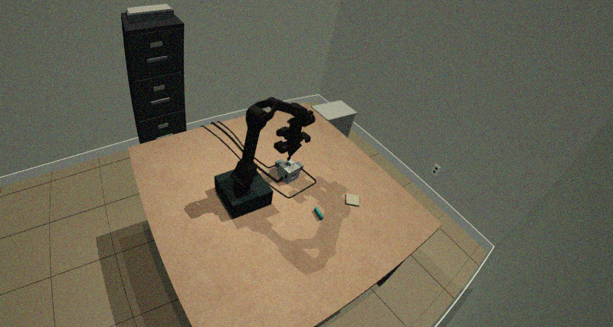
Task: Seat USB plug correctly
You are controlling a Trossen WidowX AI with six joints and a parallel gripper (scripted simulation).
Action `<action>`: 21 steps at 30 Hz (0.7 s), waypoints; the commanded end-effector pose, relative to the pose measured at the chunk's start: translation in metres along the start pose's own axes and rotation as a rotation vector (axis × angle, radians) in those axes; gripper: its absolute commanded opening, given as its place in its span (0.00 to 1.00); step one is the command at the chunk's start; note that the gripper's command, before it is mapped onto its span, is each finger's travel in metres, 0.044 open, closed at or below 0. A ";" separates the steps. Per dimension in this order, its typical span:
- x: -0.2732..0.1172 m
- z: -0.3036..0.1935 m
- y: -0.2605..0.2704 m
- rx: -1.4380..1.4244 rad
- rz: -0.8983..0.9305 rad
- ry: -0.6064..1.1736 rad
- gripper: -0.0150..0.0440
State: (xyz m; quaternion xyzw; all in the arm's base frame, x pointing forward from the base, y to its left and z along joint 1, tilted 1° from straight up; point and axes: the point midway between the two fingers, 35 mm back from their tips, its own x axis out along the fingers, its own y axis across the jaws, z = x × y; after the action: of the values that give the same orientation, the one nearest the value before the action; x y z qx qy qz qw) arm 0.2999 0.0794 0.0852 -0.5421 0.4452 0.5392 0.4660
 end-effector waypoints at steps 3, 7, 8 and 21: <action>-0.002 0.000 0.000 0.006 0.000 0.000 0.25; -0.001 0.000 0.000 0.081 0.000 0.000 0.25; -0.001 0.000 0.000 0.111 0.000 0.000 0.25; -0.001 0.000 0.000 0.456 0.000 0.000 0.25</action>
State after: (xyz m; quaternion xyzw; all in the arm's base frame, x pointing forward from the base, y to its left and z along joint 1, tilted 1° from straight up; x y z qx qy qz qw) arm 0.2999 0.0794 0.0864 -0.4433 0.5396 0.4445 0.5610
